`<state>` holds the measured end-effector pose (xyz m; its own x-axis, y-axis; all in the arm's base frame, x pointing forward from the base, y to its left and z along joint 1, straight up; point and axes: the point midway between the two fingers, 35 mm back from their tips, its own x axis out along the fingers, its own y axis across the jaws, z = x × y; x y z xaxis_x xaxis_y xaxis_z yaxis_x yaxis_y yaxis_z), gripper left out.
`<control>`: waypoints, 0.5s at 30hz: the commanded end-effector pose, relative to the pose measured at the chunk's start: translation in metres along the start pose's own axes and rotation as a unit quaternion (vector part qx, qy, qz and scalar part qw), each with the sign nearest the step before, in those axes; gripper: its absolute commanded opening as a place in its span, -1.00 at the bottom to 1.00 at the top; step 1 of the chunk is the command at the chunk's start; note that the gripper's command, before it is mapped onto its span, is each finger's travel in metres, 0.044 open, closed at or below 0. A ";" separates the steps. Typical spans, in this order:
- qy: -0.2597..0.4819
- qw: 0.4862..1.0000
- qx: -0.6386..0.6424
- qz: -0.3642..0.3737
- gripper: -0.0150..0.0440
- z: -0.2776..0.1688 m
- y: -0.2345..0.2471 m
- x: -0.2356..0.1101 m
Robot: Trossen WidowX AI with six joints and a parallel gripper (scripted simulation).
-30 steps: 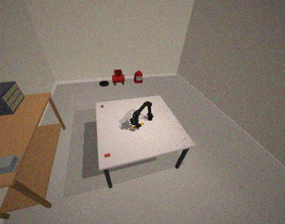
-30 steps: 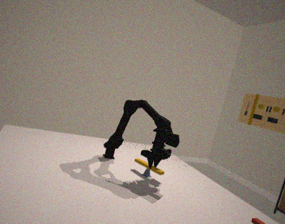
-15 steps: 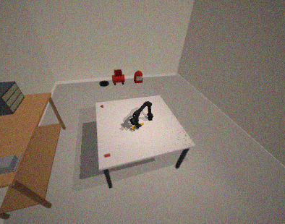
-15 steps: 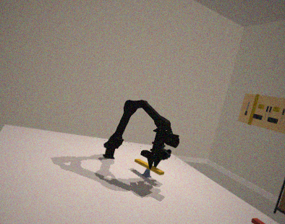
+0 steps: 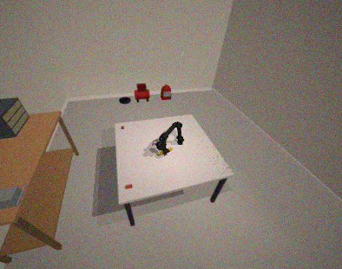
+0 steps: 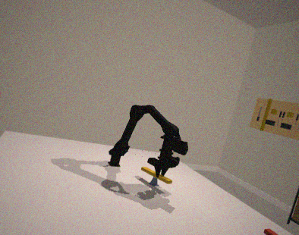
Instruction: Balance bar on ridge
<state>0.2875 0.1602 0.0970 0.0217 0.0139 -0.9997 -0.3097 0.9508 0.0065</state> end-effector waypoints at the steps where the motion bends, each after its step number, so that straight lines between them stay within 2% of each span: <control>1: -0.001 1.000 0.001 -0.001 -0.49 0.000 0.000 0.001; 15: -0.001 1.000 0.001 -0.001 -0.49 0.000 0.000 0.002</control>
<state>0.2875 0.1602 0.0957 0.0217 0.0139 -0.9997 -0.3097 0.9508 0.0065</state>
